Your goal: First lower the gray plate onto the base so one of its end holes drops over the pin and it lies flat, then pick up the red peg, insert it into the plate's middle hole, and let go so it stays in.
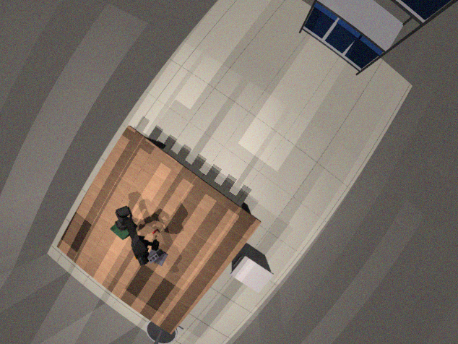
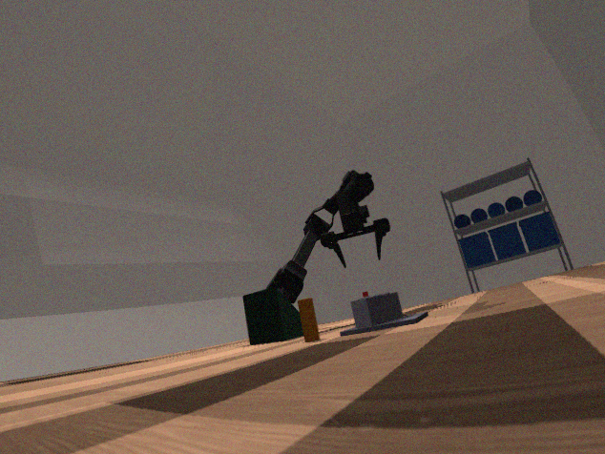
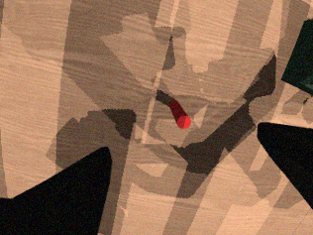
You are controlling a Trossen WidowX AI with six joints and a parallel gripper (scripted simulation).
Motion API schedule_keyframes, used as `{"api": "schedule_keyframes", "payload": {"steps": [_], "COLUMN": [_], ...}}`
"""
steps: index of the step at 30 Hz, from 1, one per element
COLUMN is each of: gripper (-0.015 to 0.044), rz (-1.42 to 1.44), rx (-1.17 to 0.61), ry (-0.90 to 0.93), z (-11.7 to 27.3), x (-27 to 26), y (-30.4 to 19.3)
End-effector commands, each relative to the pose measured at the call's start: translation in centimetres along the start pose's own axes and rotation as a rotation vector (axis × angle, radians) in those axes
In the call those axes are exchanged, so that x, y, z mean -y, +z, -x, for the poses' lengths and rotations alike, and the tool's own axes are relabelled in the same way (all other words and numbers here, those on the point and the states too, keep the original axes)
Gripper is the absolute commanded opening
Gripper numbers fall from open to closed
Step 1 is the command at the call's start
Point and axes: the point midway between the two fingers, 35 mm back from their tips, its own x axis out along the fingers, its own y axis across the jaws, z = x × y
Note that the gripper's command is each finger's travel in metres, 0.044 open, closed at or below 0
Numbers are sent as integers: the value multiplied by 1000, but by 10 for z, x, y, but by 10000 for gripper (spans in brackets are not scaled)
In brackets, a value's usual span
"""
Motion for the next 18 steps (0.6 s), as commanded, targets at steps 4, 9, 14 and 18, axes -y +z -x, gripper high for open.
{"api": "schedule_keyframes", "payload": {"steps": [4, 9, 14, 18], "gripper": [440, 440, 440, 440], "rz": [72, 73, 73, 73], "rx": [-13, -14, -14, -14], "ry": [0, 1, 1, 1], "z": [-8, -41, -55, -59], "x": [11, 11, 11, 11], "y": [-17, -18, -17, -17]}}
